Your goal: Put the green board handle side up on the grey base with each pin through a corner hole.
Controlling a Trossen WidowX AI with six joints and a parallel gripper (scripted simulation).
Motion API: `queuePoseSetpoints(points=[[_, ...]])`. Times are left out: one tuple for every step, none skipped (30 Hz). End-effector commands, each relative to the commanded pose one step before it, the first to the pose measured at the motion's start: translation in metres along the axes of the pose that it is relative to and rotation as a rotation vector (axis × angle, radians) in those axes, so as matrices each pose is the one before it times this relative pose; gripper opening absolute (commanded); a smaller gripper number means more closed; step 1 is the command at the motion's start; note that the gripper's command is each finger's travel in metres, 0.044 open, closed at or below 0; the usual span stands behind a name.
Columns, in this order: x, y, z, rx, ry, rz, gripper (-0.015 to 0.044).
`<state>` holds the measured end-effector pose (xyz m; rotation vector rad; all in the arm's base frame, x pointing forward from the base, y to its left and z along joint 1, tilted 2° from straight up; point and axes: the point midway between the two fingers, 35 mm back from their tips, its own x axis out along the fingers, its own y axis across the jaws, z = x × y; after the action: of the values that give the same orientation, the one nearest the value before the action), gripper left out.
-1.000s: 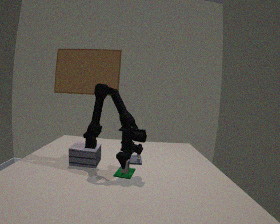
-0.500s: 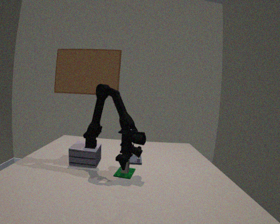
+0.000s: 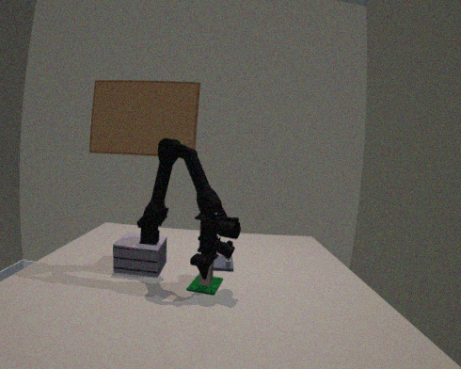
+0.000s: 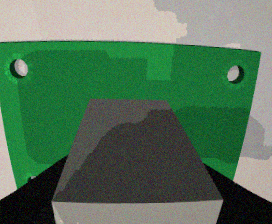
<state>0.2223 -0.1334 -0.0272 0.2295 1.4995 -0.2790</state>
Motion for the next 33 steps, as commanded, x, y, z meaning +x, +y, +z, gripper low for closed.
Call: queuePoseSetpoints(points=[[-0.00554, -0.00193, 0.00218, 0.0173, -0.00484, -0.01400, 0.0000], [-0.00234, -0.00009, 0.00040, -0.0008, 0.00011, 0.00052, 0.0000], [-0.00235, -0.00008, 0.00037, -0.0008, 0.00011, 0.00052, 0.0000], [-0.00236, -0.00008, 0.00035, -0.0008, 0.00011, 0.00052, 0.0000], [-0.00238, -0.00007, 0.00032, -0.0008, 0.00011, 0.00052, 0.0000], [-0.00239, -0.00006, 0.00030, -0.0008, 0.00011, 0.00052, 0.0000], [-0.00240, -0.00006, 0.00027, -0.0008, 0.00012, 0.00052, 0.0000], [-0.00241, -0.00005, 0.00025, -0.0008, 0.00012, 0.00052, 0.0000], [-0.00242, -0.00005, 0.00022, -0.0008, 0.00012, 0.00052, 0.0000], [-0.00243, -0.00004, 0.00019, -0.0008, 0.00012, 0.00052, 0.0000], [-0.00244, -0.00004, 0.00017, -0.0008, 0.00012, 0.00052, 0.0000], [-0.00245, -0.00003, 0.00014, -0.0008, 0.00012, 0.00052, 0.0000], [-0.00246, -0.00002, 0.00011, -0.0008, 0.00013, 0.00052, 0.0000], [-0.00247, -0.00002, 0.00009, -0.0008, 0.00013, 0.00052, 0.0000], [-0.00248, -0.00001, 0.00006, -0.0008, 0.00013, 0.00052, 0.0000], [-0.00249, 0.00000, 0.00003, -0.0008, 0.00013, 0.00052, 0.0000], [-0.00250, 0.00000, 0.00000, -0.0008, 0.00013, 0.00052, 0.0000], [-0.00251, 0.00001, -0.00002, -0.0008, 0.00013, 0.00052, 0.0000], [-0.00252, 0.00002, -0.00005, -0.0008, 0.00014, 0.00053, 0.0000], [-0.00252, 0.00002, -0.00008, -0.0008, 0.00014, 0.00053, 0.0000], [-0.00253, 0.00003, -0.00011, -0.0008, 0.00014, 0.00053, 0.0000], [-0.00254, 0.00004, -0.00013, -0.0008, 0.00014, 0.00053, 0.0000], [-0.00254, 0.00005, -0.00016, -0.0008, 0.00014, 0.00053, 0.0000], [-0.00255, 0.00005, -0.00019, -0.0008, 0.00014, 0.00053, 0.0000], [-0.00256, 0.00006, -0.00022, -0.0008, 0.00015, 0.00053, 0.0000], [-0.00256, 0.00007, -0.00025, -0.0008, 0.00015, 0.00053, 0.0000], [-0.00257, 0.00008, -0.00028, -0.0008, 0.00015, 0.00053, 0.0000], [-0.00257, 0.00009, -0.00030, -0.0008, 0.00015, 0.00053, 0.0000], [-0.00258, 0.00009, -0.00033, -0.0008, 0.00015, 0.00053, 0.0000], [-0.00258, 0.00010, -0.00036, -0.0008, 0.00015, 0.00053, 0.0000], [-0.00259, 0.00011, -0.00039, -0.0008, 0.00016, 0.00053, 0.0000], [-0.00259, 0.00012, -0.00042, -0.0008, 0.00016, 0.00053, 0.0000], [-0.00259, 0.00013, -0.00045, -0.0008, 0.00016, 0.00053, 0.0000]])
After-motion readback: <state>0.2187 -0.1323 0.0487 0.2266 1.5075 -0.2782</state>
